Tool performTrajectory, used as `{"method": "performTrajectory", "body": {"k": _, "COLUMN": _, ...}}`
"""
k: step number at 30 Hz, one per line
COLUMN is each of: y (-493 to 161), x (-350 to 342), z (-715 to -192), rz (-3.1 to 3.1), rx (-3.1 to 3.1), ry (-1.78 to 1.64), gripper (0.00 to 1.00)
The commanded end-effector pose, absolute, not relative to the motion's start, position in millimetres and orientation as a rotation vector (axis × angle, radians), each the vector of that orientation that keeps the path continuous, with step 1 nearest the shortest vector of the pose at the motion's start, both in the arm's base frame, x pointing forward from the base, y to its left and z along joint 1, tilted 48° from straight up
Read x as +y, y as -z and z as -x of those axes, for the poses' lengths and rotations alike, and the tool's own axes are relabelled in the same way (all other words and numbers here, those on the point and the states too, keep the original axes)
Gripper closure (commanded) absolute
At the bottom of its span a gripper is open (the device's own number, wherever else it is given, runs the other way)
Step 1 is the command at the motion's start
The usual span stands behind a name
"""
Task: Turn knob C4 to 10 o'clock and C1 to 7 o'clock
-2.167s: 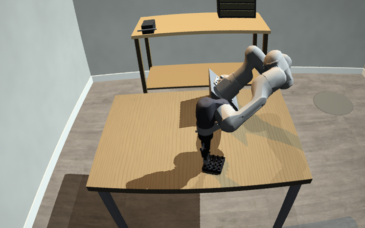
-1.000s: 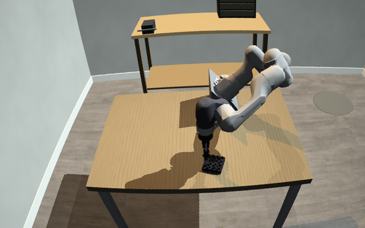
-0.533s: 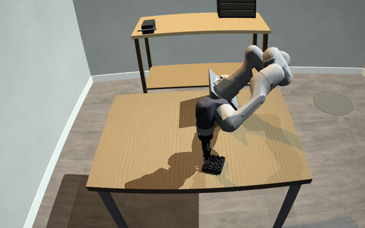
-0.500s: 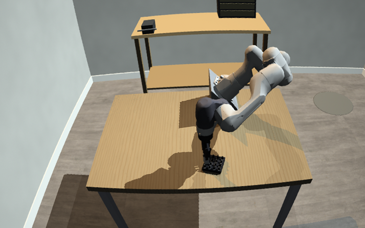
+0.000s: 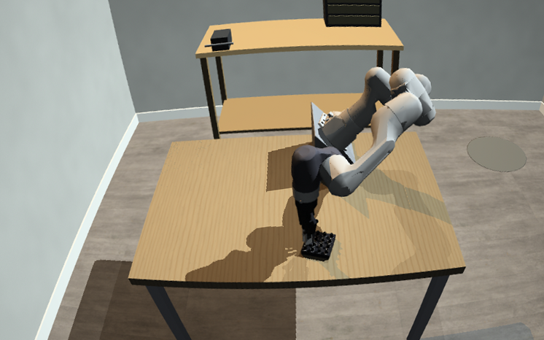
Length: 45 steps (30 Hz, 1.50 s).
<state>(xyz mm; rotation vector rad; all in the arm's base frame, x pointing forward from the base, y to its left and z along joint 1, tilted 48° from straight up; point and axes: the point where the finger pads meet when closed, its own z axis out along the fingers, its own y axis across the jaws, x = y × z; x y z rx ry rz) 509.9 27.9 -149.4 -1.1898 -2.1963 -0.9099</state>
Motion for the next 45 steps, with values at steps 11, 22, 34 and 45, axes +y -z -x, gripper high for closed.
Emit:
{"method": "performTrajectory", "body": {"k": 11, "y": 150.8, "x": 29.0, "z": -508.8, "rz": 0.873, "rx": -2.422, "ry": 1.026, "gripper": 0.95}}
{"method": "performTrajectory", "body": {"k": 22, "y": 150.8, "x": 29.0, "z": -508.8, "rz": 0.714, "rx": -2.511, "ry": 1.074, "gripper": 0.95}}
{"method": "performTrajectory", "body": {"k": 34, "y": 150.8, "x": 29.0, "z": -508.8, "rz": 0.461, "rx": -2.63, "ry": 1.141, "gripper": 0.95}}
{"method": "performTrajectory", "body": {"k": 45, "y": 150.8, "x": 29.0, "z": -508.8, "rz": 0.3, "rx": -2.691, "ry": 1.177, "gripper": 0.95}}
